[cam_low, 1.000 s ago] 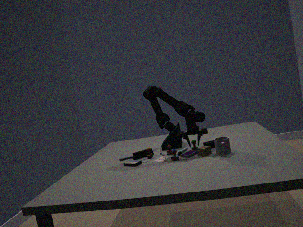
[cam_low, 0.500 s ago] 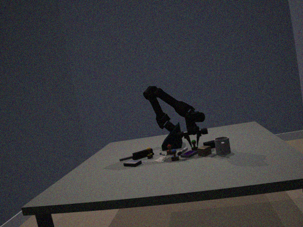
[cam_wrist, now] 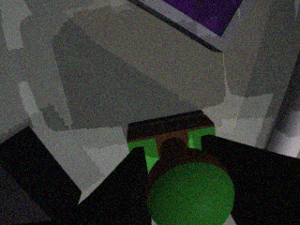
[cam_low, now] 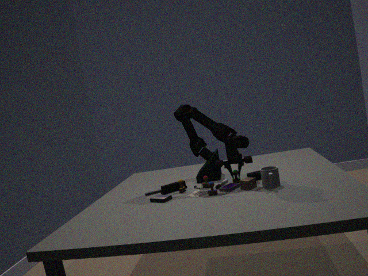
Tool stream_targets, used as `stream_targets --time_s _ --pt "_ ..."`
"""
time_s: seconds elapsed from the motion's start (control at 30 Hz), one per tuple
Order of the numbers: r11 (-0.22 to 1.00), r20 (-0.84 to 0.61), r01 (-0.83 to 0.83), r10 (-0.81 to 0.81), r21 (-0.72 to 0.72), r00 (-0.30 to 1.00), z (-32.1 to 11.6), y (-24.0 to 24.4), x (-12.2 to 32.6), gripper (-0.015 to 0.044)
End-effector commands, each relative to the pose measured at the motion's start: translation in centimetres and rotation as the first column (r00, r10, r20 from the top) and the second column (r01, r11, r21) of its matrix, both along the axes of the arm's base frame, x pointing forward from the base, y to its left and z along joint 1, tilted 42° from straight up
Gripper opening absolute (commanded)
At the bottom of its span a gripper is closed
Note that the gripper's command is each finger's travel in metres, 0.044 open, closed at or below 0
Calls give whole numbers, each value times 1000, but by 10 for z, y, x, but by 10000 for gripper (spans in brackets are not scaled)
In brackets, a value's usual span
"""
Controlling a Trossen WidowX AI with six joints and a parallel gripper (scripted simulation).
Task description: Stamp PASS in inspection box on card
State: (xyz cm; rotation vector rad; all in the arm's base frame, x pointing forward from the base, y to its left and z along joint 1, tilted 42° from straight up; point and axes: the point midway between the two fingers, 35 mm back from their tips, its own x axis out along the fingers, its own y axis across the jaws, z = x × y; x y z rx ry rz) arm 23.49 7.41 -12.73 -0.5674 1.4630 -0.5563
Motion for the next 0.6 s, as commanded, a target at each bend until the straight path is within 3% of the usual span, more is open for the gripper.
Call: stream_targets --time_s 0.0,0.57 --pt "1000 2 2 -2 2 1000 1 1 0 0" --pt "1000 2 2 -2 4 1000 7 7 1 0"
